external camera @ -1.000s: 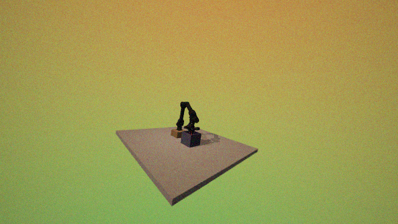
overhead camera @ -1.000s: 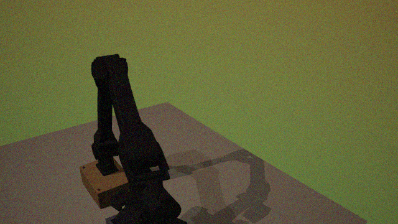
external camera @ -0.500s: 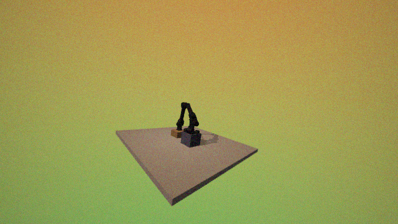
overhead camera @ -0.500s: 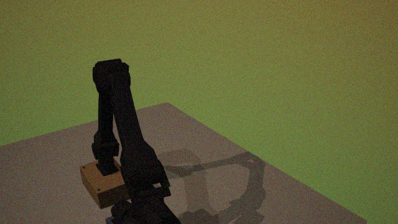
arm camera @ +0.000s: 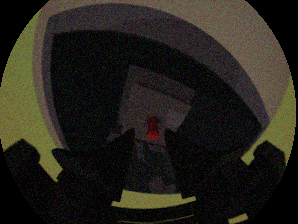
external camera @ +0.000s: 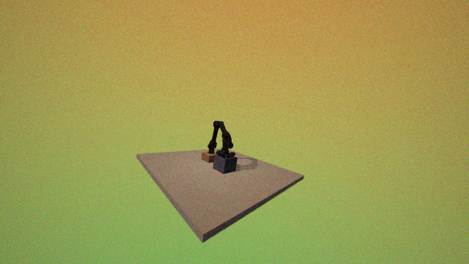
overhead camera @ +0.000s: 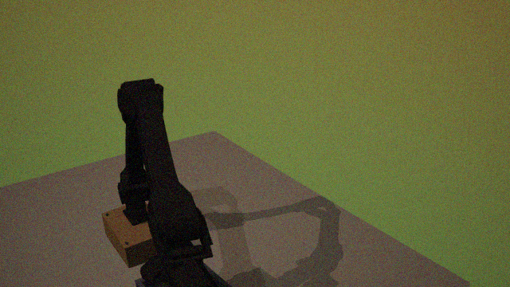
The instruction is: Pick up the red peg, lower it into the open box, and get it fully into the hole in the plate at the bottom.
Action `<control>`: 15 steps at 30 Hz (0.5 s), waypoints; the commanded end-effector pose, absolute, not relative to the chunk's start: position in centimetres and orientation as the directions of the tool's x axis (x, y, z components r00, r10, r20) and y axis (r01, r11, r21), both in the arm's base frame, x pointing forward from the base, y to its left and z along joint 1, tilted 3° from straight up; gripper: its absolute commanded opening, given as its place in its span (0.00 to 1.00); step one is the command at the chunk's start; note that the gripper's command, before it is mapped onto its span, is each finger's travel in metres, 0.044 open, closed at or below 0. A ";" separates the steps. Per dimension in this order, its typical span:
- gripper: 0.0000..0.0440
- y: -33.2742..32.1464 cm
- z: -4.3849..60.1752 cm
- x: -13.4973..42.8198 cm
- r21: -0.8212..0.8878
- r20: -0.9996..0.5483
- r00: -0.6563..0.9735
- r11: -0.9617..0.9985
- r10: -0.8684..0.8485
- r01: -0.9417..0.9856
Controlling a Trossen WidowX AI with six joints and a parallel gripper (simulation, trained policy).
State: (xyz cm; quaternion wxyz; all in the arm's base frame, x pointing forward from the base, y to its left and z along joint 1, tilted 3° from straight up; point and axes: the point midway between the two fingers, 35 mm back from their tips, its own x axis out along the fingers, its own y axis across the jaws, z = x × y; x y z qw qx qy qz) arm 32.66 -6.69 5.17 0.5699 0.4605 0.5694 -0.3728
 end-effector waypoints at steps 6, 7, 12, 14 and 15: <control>0.51 -7.0 6.5 32.9 0.131 -0.978 0.080 0.271 0.191 0.954; 0.52 -7.0 6.7 33.0 0.135 -0.977 0.083 0.268 0.198 0.954; 0.56 -7.3 7.7 33.2 0.158 -0.968 0.100 0.249 0.231 0.956; 0.57 -7.4 8.0 33.3 0.167 -0.964 0.108 0.241 0.242 0.956; 0.58 -7.5 8.2 33.4 0.172 -0.963 0.112 0.237 0.246 0.956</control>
